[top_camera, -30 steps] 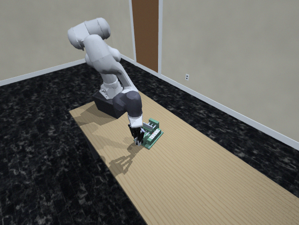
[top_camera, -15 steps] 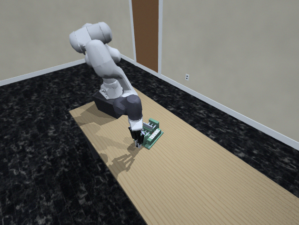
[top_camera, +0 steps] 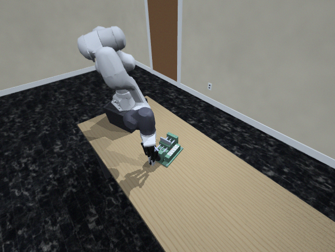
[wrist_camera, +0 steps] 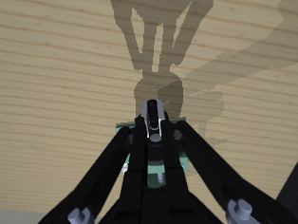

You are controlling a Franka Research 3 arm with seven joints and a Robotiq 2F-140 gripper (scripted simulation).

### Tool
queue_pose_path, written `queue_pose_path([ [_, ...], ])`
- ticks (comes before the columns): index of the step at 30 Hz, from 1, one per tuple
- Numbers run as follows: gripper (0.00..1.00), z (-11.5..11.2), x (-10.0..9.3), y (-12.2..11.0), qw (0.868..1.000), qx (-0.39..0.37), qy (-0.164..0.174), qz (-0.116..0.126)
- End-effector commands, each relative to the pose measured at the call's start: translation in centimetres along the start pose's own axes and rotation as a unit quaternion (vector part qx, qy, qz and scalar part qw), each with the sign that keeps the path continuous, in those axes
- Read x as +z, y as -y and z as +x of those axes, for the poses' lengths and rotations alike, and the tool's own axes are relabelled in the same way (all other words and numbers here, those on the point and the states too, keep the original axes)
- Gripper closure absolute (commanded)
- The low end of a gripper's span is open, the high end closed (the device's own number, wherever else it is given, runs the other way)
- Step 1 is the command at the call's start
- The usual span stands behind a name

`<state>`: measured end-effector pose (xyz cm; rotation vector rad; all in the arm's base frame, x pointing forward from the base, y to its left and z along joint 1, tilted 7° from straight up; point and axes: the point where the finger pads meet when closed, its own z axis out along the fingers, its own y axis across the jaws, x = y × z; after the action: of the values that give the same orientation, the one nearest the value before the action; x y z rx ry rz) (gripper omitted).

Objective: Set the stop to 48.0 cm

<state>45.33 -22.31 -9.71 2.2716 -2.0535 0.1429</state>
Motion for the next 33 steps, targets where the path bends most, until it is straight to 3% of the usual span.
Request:
queue_pose_path([
  [1,0.96,0.1,-0.1,-0.9,1.000,0.002,-0.002,-0.002],
  [33,0.96,0.0,-2.9,-3.1,1.000,0.002,-0.002,-0.002],
])
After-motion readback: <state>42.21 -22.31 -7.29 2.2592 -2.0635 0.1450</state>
